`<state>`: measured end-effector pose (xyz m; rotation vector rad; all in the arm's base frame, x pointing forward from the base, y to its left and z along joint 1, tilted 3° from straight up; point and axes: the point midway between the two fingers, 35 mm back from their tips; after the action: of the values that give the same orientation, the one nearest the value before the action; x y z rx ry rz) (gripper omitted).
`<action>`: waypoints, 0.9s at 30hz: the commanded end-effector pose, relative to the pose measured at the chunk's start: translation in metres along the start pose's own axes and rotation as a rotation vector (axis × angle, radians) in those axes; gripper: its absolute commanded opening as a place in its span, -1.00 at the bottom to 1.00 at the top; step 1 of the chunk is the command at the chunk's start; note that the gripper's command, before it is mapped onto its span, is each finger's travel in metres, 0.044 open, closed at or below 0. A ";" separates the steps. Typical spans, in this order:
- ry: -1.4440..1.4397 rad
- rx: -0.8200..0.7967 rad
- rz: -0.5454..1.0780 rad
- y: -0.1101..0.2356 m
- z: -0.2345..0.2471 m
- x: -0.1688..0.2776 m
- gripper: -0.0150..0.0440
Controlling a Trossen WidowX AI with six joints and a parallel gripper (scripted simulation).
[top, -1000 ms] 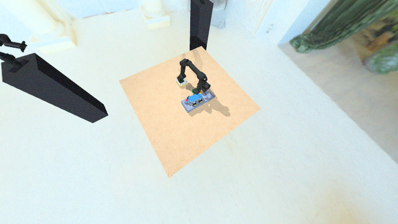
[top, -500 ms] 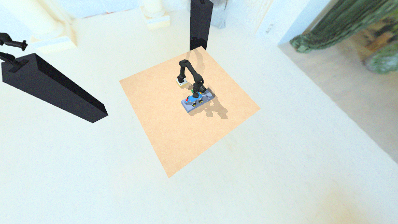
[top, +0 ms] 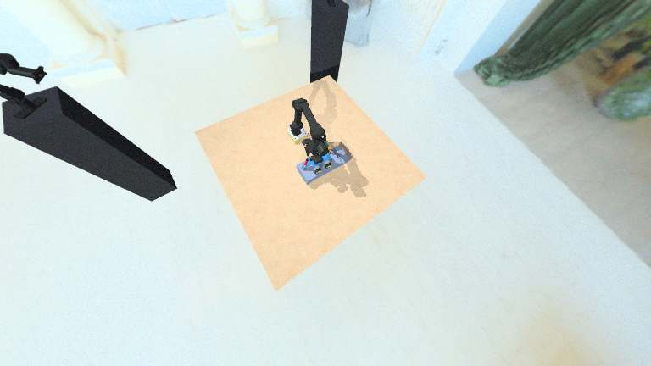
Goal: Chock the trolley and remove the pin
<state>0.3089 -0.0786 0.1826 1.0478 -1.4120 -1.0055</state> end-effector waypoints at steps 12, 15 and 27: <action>0.102 -0.009 0.015 -0.004 0.001 0.011 0.15; 0.102 -0.009 0.015 -0.009 0.001 0.011 0.15; 0.102 -0.009 0.015 -0.026 0.001 0.012 0.15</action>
<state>0.3111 -0.0955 0.1674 1.0705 -1.3403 -0.9316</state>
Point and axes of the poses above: the point midway between the two fingers, 35 mm back from their tips, its own y axis back along the fingers, its own z axis across the jaws, x = y × z, and after that the axes turned 4 degrees about y, right-handed
